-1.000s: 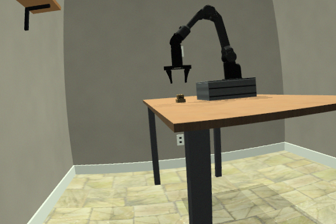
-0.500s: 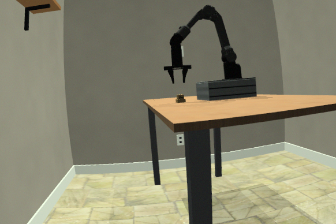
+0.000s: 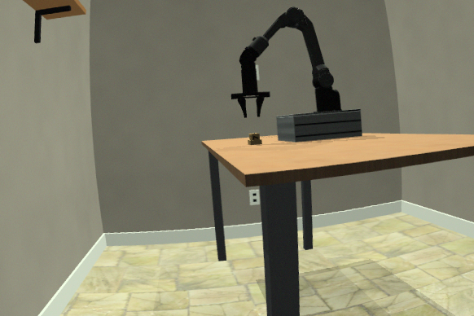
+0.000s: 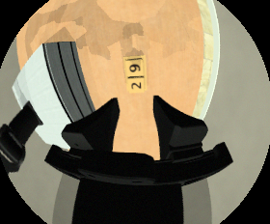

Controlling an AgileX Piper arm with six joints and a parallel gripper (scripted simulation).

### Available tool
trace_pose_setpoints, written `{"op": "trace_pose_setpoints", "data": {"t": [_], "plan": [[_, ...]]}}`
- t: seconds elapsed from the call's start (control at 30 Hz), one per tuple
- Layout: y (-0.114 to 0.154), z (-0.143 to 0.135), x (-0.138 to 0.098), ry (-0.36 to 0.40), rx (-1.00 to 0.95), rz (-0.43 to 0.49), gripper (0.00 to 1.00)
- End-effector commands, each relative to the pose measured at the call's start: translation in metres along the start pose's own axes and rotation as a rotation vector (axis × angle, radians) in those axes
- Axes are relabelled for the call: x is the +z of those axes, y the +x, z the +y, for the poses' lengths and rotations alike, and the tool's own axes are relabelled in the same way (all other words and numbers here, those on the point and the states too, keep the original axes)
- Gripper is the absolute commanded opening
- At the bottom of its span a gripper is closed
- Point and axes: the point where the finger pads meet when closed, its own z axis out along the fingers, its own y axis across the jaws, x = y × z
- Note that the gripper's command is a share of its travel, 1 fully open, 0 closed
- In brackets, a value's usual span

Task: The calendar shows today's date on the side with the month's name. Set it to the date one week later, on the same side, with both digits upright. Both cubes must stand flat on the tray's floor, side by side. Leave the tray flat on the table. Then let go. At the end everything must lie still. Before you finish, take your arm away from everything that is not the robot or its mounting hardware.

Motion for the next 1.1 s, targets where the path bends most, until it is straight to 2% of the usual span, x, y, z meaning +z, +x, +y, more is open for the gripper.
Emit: {"op": "trace_pose_setpoints", "data": {"t": [0.0, 0.6, 1.07], "plan": [[0.0, 0.001, 0.001, -0.004, 0.002, -0.001, 0.61], [0.0, 0.001, 0.002, -0.004, 0.002, -0.001, 0.61], [0.0, 0.001, 0.011, -0.006, 0.002, -0.001, 0.61]]}}
